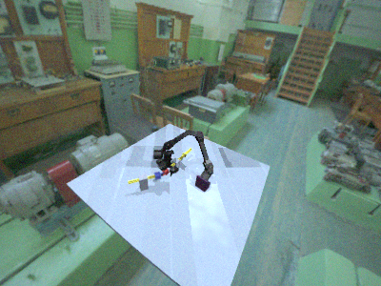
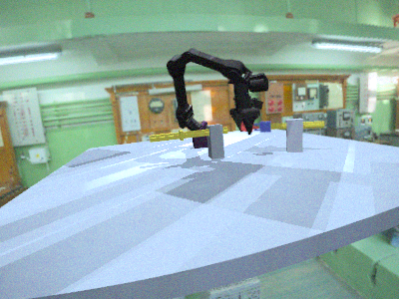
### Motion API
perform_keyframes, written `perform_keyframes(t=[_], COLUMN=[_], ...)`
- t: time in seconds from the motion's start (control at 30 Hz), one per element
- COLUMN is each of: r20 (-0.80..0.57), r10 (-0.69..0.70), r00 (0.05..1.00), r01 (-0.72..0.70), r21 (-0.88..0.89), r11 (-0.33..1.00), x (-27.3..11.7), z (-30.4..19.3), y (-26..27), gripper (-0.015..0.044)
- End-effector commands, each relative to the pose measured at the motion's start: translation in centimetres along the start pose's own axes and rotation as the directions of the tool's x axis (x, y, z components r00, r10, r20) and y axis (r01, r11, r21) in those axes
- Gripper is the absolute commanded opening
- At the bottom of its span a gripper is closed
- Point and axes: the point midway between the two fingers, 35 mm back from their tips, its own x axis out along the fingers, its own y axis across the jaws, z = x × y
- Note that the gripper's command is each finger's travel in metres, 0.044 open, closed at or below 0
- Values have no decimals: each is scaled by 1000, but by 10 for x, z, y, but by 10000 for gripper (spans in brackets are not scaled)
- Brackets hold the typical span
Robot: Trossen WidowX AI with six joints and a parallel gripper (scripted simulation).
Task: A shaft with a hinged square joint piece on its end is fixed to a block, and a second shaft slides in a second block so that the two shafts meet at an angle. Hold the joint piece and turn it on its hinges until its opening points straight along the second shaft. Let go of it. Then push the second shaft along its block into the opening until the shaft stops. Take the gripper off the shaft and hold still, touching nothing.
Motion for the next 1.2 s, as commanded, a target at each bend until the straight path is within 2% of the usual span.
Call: perform_keyframes(t=[0.0,0.17,0.53,0.83,1.17], r20=[-122,-260,-257,-180,-83], r10=[-9,-35,-35,-55,-77], r00=[993,965,966,982,994], r01=[9,34,33,99,110], r21=[2,-9,-11,249,539], r11=[1000,999,999,963,835], x=[-7,-18,-18,-63,-118], z=[2,3,2,6,6], y=[-1,-2,1,-2,2], gripper=[440,440,440,440,440])
